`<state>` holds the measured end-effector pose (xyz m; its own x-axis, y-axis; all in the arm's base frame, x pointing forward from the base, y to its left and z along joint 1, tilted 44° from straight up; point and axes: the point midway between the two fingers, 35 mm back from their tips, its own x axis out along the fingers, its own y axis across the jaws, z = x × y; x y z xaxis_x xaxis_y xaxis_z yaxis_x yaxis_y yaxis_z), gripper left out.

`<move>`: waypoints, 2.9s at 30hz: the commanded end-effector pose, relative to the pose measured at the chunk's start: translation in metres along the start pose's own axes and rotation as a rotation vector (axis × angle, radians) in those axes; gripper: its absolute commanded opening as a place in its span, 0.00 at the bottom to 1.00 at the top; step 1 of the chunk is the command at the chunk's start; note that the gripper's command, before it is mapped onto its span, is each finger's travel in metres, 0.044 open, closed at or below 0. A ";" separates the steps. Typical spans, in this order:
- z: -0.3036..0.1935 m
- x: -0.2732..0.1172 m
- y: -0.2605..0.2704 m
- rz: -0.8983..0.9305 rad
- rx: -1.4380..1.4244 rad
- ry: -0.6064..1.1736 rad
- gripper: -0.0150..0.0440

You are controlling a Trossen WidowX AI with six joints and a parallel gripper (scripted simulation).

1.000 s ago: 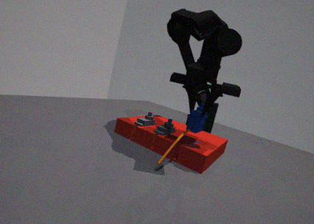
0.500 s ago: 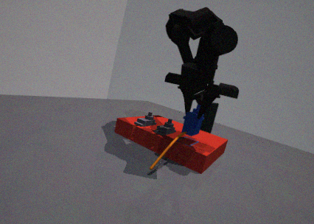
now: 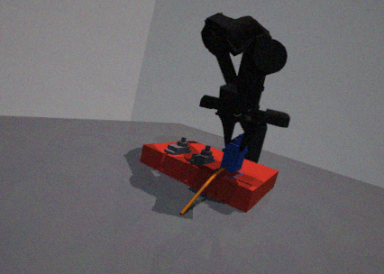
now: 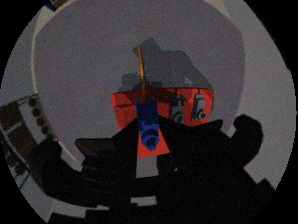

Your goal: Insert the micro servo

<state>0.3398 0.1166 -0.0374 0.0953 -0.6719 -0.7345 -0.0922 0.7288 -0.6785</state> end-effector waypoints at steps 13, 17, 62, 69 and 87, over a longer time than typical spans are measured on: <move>0.001 0.010 0.000 -0.004 -0.003 -0.004 0.25; 0.001 0.013 0.000 -0.004 -0.003 -0.004 0.25; 0.001 0.052 -0.001 -0.006 -0.003 -0.004 0.25; 0.000 0.050 0.000 -0.005 -0.003 -0.004 0.57; -0.060 -0.025 0.005 0.005 -0.011 -0.006 0.88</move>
<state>0.3106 0.1141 -0.0364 0.0955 -0.6738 -0.7327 -0.0891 0.7274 -0.6805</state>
